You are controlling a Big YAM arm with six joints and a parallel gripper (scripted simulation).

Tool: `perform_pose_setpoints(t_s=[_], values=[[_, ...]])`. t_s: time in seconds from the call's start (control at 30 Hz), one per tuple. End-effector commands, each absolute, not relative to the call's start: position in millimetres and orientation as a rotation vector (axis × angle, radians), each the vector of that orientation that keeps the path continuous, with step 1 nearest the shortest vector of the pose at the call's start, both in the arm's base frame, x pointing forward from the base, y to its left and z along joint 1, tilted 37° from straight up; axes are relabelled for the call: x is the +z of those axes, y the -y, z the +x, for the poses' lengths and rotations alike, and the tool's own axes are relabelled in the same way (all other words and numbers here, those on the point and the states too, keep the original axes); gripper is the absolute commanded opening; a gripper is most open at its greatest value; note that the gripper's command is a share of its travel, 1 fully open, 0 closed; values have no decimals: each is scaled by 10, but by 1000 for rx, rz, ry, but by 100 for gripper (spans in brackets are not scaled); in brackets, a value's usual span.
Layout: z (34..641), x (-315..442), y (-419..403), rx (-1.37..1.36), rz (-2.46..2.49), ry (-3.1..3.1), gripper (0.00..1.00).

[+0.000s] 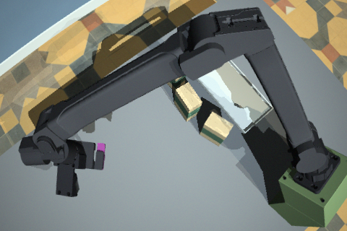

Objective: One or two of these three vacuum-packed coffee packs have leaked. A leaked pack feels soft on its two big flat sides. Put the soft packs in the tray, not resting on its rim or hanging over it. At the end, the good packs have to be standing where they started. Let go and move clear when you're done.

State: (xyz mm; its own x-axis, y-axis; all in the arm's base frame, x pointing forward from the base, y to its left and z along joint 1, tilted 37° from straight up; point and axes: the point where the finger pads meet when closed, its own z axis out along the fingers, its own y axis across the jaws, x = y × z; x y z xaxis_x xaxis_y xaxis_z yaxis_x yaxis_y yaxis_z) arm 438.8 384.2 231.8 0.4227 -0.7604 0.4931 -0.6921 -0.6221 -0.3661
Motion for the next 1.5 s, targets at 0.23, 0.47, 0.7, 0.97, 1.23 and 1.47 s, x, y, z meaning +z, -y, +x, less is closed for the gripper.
perform_pose_setpoints(t_s=[0.23,0.47,0.7,0.97,1.23,1.47], values=[[4377,2375,-3860,-973,-2547,-1306,100],[4377,2375,-3860,-973,-2547,-1306,100],[4435,2513,-3710,-954,-2458,-1379,100],[4495,2359,-3128,-842,-2208,-1667,100],[4469,2172,-2542,-723,-1919,-1921,100],[4380,1992,-2067,-620,-1653,-2099,100]])
